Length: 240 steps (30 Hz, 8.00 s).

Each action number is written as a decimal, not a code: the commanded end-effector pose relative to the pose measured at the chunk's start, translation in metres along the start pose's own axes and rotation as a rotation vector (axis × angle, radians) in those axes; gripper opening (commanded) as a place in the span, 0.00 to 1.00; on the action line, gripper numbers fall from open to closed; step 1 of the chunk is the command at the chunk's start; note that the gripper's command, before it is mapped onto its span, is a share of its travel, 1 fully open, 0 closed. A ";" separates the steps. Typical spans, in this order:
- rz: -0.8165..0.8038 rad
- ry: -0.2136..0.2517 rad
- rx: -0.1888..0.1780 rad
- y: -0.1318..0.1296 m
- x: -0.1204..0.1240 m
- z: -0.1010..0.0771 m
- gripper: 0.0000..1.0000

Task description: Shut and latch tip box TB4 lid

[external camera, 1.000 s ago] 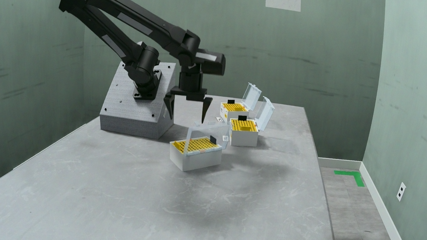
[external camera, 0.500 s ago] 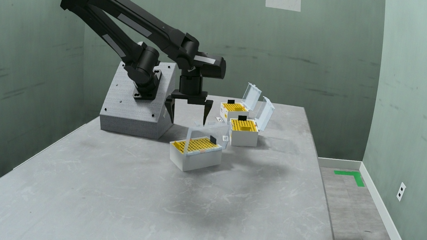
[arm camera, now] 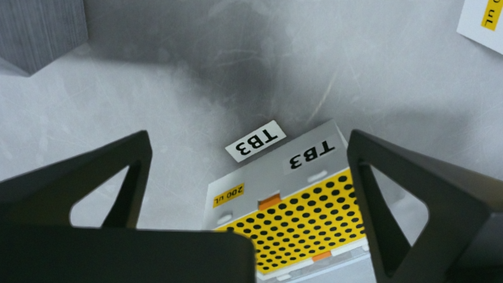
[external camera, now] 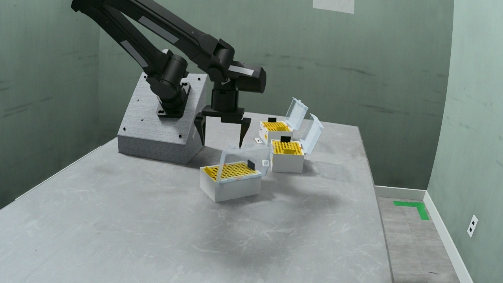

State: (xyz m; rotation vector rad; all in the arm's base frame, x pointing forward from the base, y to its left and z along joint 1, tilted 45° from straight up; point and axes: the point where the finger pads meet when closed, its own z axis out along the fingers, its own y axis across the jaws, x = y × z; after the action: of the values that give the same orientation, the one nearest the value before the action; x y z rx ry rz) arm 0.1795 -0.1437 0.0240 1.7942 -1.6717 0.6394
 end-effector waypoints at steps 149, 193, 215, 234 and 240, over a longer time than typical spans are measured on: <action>-0.025 -0.067 0.099 -0.078 -0.069 -0.114 1.00; 1.152 -0.366 0.342 -0.074 -0.096 -0.102 1.00; 1.465 -0.427 0.394 -0.072 -0.092 -0.067 1.00; 1.461 -0.422 0.393 -0.068 -0.092 0.019 1.00; 1.458 -0.421 0.389 -0.065 -0.093 0.047 1.00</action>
State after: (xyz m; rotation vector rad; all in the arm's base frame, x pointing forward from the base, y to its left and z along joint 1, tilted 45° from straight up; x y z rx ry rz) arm 0.2319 -0.0995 -0.0757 0.4836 -3.2369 1.1935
